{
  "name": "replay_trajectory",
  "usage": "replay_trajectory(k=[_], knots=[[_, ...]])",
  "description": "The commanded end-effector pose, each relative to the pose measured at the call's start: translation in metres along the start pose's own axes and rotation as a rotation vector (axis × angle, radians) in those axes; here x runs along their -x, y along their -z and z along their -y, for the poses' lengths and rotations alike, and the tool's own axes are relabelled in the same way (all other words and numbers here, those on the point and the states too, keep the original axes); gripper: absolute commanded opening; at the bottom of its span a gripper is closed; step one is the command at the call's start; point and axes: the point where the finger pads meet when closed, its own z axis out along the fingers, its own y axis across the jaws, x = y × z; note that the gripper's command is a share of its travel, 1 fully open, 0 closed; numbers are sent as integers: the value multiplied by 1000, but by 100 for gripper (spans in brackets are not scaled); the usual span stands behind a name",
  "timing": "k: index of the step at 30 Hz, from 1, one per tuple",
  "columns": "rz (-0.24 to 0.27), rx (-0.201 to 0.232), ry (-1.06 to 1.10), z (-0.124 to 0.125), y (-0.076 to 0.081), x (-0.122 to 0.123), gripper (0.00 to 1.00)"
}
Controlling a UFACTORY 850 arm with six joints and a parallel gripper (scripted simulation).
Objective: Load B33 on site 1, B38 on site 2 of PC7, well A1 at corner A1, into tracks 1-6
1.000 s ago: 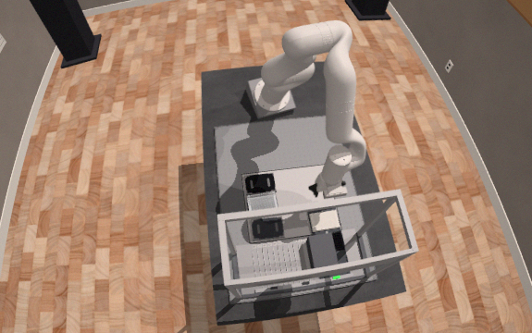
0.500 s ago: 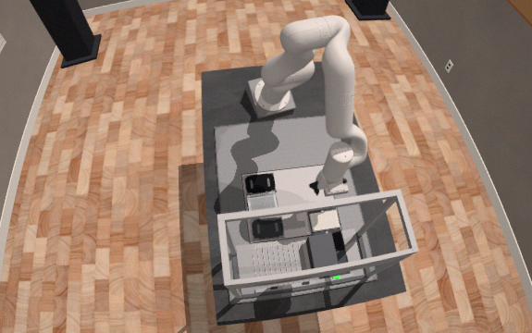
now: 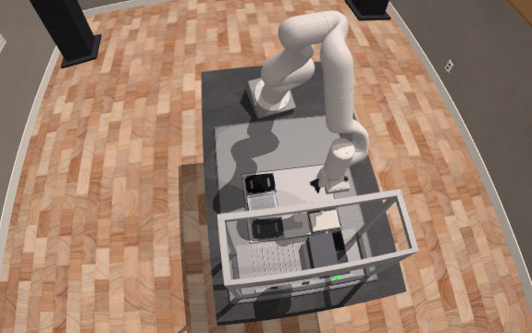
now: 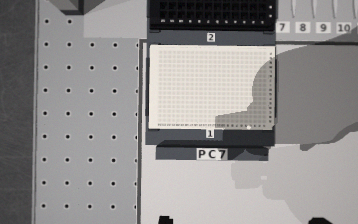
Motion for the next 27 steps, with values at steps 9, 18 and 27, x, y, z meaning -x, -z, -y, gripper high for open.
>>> replay_trajectory(k=[9,18,27], knots=[[-2,0,0,0,12,-1,82],[-2,0,0,0,12,-1,82],[-1,0,0,0,12,-1,82]])
